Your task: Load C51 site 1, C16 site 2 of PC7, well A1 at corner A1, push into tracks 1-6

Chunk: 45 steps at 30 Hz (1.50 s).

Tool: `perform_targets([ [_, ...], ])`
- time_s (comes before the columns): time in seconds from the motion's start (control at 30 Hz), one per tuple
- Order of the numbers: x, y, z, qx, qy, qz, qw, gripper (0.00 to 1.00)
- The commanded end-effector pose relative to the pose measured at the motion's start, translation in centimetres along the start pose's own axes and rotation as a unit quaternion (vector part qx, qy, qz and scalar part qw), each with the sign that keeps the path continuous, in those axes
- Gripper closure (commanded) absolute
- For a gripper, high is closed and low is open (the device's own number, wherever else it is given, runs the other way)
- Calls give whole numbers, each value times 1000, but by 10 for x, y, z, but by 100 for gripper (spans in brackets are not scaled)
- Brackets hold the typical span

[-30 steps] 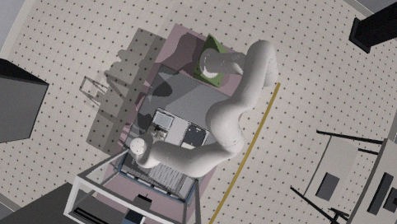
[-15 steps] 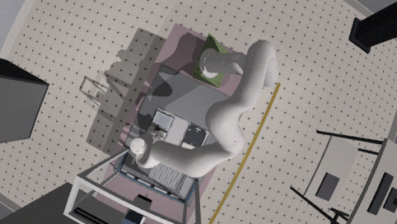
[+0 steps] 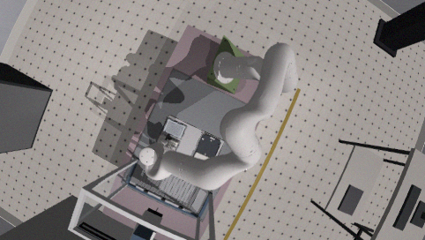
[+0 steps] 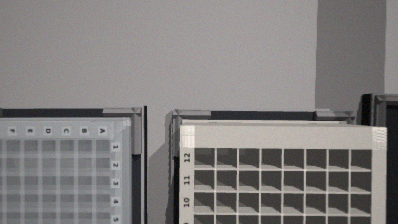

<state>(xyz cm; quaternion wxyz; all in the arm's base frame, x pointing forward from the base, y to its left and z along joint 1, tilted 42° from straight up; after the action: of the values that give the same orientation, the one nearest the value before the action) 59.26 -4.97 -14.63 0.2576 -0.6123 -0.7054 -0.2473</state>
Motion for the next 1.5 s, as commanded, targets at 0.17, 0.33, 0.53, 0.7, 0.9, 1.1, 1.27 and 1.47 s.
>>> perform_targets([
  [0.17, 0, 1, -1, -1, -1, 0, 1000, 100],
  [0.33, 0, 1, -1, -1, -1, 0, 1000, 100],
  [0.53, 0, 1, -3, -1, -1, 0, 1000, 100],
  [0.7, 0, 1, -5, -1, -1, 0, 1000, 100],
  [0.9, 0, 1, -9, -1, -1, 0, 1000, 100],
  [1.1, 0, 1, -13, -1, -1, 0, 1000, 100],
  [1.27, 0, 1, -15, -1, -1, 0, 1000, 100],
  [1.47, 0, 1, -19, -1, -1, 0, 1000, 100],
])
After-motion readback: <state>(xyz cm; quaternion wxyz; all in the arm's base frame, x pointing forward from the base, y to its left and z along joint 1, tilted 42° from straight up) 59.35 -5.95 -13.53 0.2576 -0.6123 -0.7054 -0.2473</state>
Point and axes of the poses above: the point where the finger pads meet when closed, its own z axis out along the fingers, its own y axis across the jaws, x = y × z, the point moved 2 cm from there along -z, back along the fingers, and after that the axes turned 6 degrees about -z, right-handed, at the moved point
